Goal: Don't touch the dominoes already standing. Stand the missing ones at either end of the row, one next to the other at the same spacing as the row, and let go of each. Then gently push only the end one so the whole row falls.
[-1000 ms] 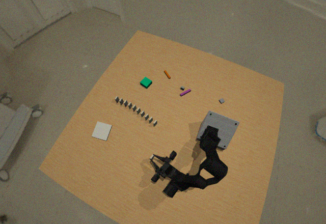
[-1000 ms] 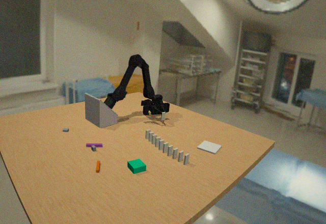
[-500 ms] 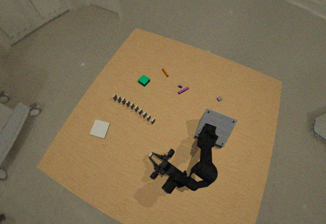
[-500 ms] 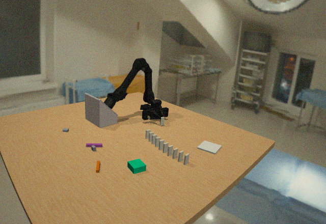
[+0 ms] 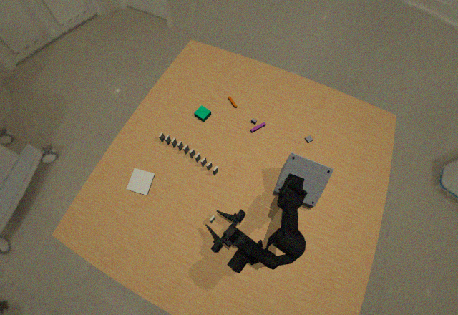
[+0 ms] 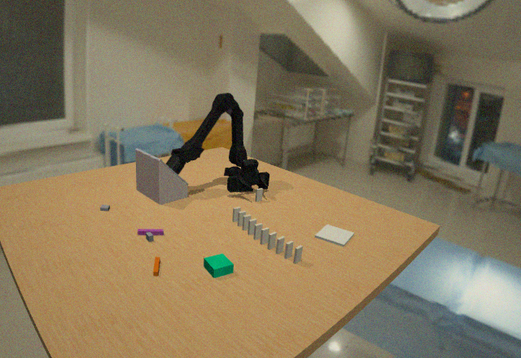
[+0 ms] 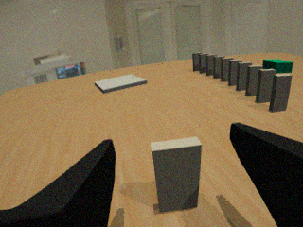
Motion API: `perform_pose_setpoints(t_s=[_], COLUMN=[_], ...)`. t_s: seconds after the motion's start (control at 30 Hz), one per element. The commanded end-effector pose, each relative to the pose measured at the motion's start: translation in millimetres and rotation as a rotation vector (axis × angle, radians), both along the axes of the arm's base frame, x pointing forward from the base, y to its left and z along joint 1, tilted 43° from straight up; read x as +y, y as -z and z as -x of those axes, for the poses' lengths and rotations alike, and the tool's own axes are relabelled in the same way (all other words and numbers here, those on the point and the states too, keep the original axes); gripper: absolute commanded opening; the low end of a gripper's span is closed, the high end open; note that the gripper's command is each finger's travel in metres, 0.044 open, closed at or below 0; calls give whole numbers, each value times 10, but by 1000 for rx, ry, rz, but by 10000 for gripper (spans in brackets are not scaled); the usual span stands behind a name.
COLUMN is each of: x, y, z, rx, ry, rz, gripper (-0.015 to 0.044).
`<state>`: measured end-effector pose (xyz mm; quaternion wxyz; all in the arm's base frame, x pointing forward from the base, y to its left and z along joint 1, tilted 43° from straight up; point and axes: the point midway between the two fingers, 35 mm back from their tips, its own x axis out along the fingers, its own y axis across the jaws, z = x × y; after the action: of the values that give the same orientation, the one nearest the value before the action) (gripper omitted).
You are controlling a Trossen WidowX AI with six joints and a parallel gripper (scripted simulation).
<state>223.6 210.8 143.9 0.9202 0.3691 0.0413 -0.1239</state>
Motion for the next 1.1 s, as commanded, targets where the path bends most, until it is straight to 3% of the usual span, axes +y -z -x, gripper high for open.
perform_pose_setpoints(t_s=[0.0, 0.5, 0.83, 1.07], x=[4, -339, -417, -523], y=[-3, -344, -117, -132], z=[-1, -21, -586, -537], rx=[-3, 27, 617, 937], ry=[2, -8, -338, -652], rz=[-3, 15, 240, 74], gripper=[422, 440, 440, 440])
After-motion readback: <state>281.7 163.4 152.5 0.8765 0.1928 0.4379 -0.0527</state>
